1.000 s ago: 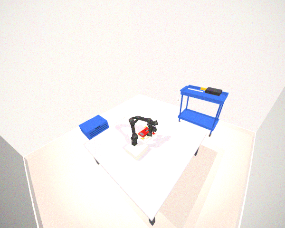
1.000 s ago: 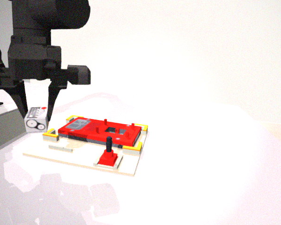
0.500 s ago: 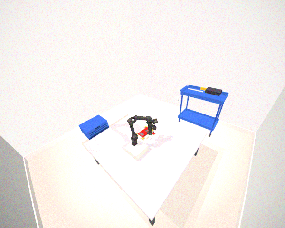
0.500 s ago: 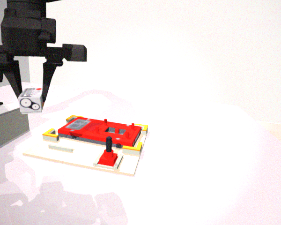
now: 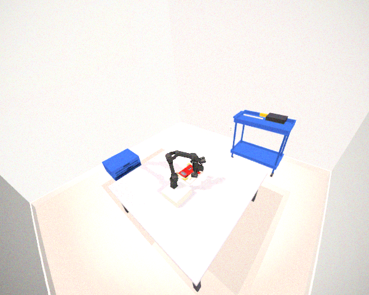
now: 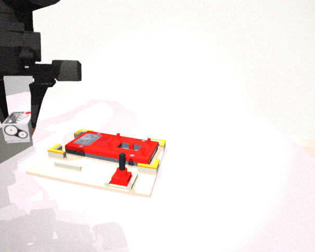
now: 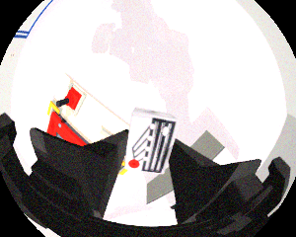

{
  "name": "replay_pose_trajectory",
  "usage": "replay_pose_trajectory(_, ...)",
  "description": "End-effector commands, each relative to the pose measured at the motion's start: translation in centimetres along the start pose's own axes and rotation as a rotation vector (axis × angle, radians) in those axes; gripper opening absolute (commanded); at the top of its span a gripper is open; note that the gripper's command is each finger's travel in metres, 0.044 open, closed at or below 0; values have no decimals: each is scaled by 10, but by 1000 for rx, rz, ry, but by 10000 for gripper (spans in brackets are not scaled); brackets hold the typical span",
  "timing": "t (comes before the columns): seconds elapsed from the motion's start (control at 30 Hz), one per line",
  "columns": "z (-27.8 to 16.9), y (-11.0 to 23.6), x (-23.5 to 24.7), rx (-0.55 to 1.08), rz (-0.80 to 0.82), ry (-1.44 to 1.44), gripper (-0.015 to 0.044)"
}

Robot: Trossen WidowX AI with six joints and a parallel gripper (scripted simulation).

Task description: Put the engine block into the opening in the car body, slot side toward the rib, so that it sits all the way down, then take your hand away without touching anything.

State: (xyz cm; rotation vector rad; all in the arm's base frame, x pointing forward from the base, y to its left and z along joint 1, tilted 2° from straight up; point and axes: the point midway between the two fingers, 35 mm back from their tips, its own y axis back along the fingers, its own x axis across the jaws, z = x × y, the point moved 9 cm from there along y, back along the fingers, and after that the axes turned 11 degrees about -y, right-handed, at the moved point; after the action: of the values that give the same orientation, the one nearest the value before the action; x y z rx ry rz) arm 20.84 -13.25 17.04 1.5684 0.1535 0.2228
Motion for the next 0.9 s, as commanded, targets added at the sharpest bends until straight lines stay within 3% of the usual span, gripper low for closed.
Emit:
replay_pose_trajectory(0.0, -1, -8, -1, 8, -9, 4, 0)
replay_pose_trajectory(0.87, -1, -41, -1, 8, -9, 4, 0)
